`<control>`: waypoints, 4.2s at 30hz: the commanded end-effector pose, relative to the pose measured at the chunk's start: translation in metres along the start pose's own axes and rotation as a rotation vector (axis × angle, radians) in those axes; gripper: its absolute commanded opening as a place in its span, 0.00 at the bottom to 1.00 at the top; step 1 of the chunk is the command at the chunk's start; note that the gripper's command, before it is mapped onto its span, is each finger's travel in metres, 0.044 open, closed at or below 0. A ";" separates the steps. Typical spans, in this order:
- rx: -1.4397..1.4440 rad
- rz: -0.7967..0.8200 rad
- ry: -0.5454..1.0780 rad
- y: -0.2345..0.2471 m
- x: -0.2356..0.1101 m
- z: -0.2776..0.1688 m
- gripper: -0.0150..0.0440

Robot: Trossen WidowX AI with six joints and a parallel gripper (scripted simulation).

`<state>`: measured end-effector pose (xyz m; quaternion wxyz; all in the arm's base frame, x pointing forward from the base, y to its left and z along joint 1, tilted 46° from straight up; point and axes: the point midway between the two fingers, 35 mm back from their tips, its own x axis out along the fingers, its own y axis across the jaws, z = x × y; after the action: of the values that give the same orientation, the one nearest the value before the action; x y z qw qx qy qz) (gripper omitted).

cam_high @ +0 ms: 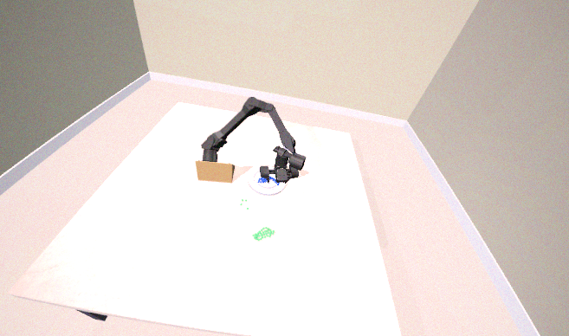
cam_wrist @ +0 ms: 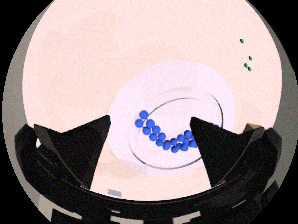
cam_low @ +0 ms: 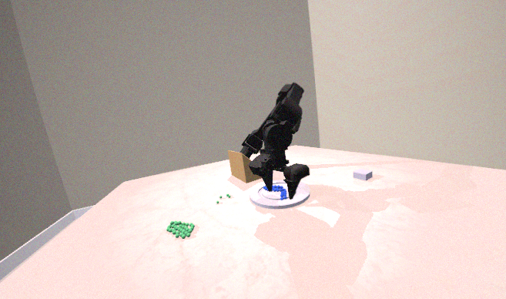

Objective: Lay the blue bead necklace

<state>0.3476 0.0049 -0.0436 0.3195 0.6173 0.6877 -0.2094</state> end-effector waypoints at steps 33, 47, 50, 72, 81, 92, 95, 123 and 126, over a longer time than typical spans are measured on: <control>-1.404 -0.003 -0.009 -0.073 -0.023 -0.027 0.78; -1.403 -0.002 -0.005 -0.073 -0.002 -0.027 0.78; -1.403 -0.002 -0.004 -0.074 0.003 -0.027 0.78; -1.408 -0.006 -0.003 -0.074 0.007 -0.028 0.25; -1.408 -0.006 -0.003 -0.074 0.007 -0.028 0.25; -1.408 -0.006 -0.003 -0.074 0.007 -0.028 0.25; -1.408 -0.006 -0.003 -0.074 0.007 -0.028 0.25; -1.408 -0.006 -0.003 -0.074 0.007 -0.028 0.25; -1.408 -0.006 -0.003 -0.074 0.007 -0.028 0.25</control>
<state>0.2696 0.0182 -0.0369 0.6428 0.2626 0.6614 0.2835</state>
